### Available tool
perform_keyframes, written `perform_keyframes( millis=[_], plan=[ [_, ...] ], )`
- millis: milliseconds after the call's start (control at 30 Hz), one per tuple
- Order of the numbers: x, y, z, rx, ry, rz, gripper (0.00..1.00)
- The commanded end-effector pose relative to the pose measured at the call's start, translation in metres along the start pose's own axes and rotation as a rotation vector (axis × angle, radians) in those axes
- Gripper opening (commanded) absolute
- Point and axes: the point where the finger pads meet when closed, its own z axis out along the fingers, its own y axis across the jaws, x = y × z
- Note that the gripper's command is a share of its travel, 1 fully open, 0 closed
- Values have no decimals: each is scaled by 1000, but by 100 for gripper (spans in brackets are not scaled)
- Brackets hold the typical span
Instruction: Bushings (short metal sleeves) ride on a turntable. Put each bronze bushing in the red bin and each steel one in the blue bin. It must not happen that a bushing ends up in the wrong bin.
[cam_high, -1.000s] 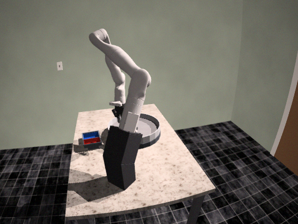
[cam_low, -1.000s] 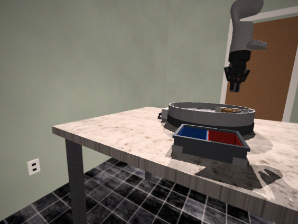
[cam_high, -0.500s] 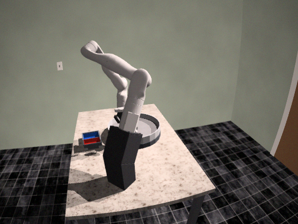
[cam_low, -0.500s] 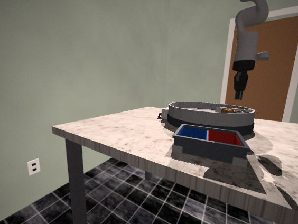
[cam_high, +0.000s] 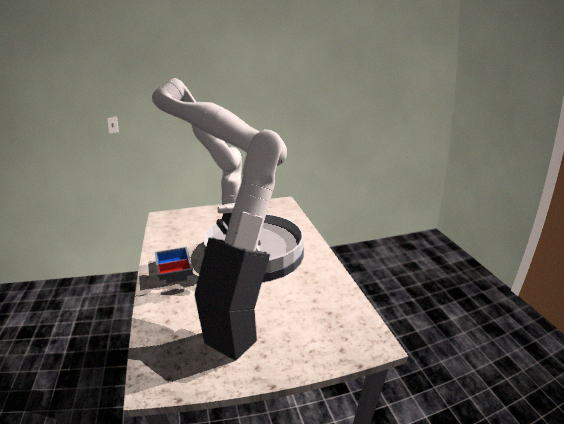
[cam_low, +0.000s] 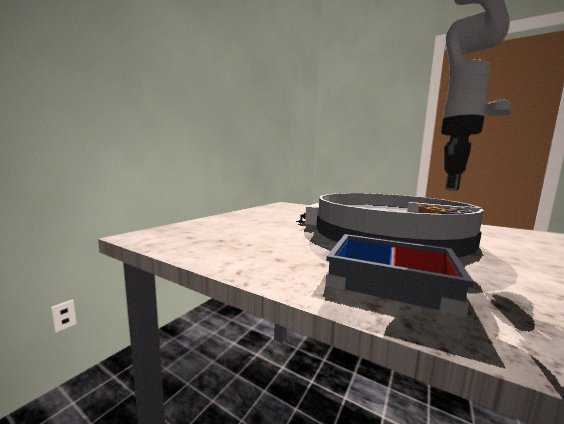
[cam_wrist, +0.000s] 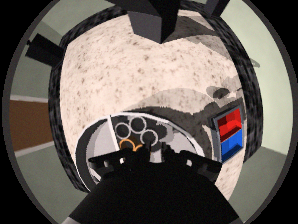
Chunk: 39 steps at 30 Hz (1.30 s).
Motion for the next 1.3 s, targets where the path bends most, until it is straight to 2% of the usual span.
perform_keyframes(
  millis=[0, 1067, 1267],
  plan=[
    [0, 0, 0, -1, 0, 0, 18],
    [0, 0, 0, -1, 0, 0, 18],
    [0, -1, 15, 1, 0, 0, 18]
  ],
)
